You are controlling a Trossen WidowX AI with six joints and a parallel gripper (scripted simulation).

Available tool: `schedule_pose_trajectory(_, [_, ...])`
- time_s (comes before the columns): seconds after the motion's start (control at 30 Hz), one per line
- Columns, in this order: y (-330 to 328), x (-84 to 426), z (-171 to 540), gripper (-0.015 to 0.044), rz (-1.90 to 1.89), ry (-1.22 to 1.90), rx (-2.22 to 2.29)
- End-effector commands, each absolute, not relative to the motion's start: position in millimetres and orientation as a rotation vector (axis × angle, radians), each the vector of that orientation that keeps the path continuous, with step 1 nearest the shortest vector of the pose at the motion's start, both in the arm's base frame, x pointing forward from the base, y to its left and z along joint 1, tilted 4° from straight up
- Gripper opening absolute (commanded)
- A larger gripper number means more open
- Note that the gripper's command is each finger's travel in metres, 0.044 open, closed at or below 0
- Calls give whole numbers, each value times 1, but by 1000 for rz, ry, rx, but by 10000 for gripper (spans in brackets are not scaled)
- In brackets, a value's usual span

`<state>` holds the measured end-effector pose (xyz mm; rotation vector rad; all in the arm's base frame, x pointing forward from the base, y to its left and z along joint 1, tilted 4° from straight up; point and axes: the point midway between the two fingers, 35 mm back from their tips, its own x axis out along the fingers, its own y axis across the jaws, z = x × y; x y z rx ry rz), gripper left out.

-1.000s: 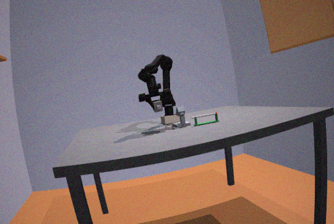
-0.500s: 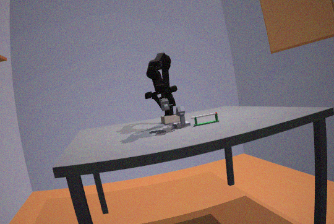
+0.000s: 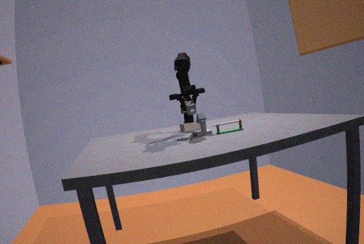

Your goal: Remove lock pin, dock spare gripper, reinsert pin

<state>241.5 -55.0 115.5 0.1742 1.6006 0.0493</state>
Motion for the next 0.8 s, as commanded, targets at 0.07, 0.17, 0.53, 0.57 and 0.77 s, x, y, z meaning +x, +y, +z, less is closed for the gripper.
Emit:
schedule_pose_trajectory(0.07, [-42,242,126,0,31,1675,149])
schedule_pose_trajectory(0.17, [-36,240,129,0,20,1716,134])
schedule_pose_trajectory(0.53, [-14,231,145,0,-12,1858,61])
schedule_pose_trajectory(0.57, [-14,231,145,0,-12,1860,59])
schedule_pose_trajectory(0.77, [-14,235,140,0,0,1870,72])
